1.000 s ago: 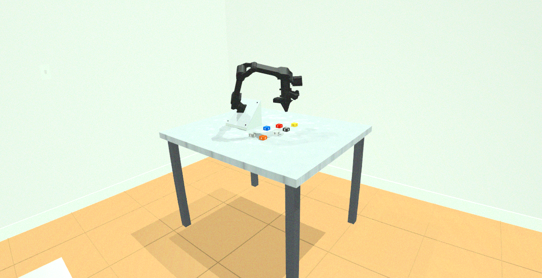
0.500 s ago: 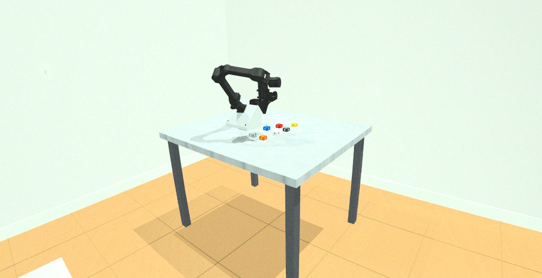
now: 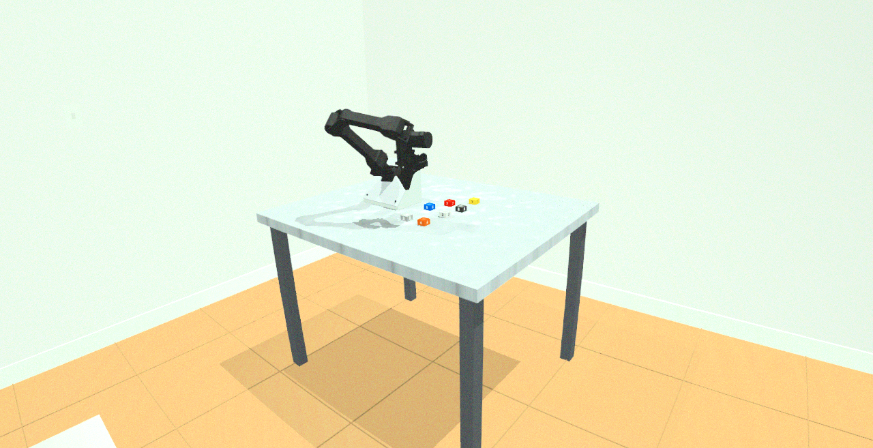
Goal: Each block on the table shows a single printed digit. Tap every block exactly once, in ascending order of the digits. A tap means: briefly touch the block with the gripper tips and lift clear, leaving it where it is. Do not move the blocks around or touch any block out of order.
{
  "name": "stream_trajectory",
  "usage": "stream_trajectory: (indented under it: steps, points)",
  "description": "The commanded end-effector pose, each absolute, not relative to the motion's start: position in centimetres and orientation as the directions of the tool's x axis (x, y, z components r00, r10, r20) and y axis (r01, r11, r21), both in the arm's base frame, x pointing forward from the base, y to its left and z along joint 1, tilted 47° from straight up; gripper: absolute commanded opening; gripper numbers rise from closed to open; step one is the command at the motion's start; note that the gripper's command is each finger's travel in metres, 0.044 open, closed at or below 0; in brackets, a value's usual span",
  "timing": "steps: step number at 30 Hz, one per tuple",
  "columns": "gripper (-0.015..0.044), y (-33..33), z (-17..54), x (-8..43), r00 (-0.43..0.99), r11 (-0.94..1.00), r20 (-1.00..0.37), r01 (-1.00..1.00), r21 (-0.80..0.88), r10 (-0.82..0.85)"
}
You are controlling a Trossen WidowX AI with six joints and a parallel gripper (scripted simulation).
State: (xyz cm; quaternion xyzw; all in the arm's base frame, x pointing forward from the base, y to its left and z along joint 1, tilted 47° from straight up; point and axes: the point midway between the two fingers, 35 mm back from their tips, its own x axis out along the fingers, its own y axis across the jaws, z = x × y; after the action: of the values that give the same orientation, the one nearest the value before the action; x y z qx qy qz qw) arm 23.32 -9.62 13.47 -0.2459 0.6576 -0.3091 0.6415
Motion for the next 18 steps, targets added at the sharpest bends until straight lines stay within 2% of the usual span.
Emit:
stream_trajectory:
  steps: [1,4,18]
  points:
    - [0.002,-13.1,10.4,22.5,-0.071,0.684,-0.687,0.071,-0.726,-0.723]
    - [0.002,-14.9,8.9,22.1,-0.073,0.678,-0.681,0.07,-0.732,-0.728]
    - [0.002,-15.7,8.2,22.0,-0.073,0.678,-0.682,0.071,-0.732,-0.728]
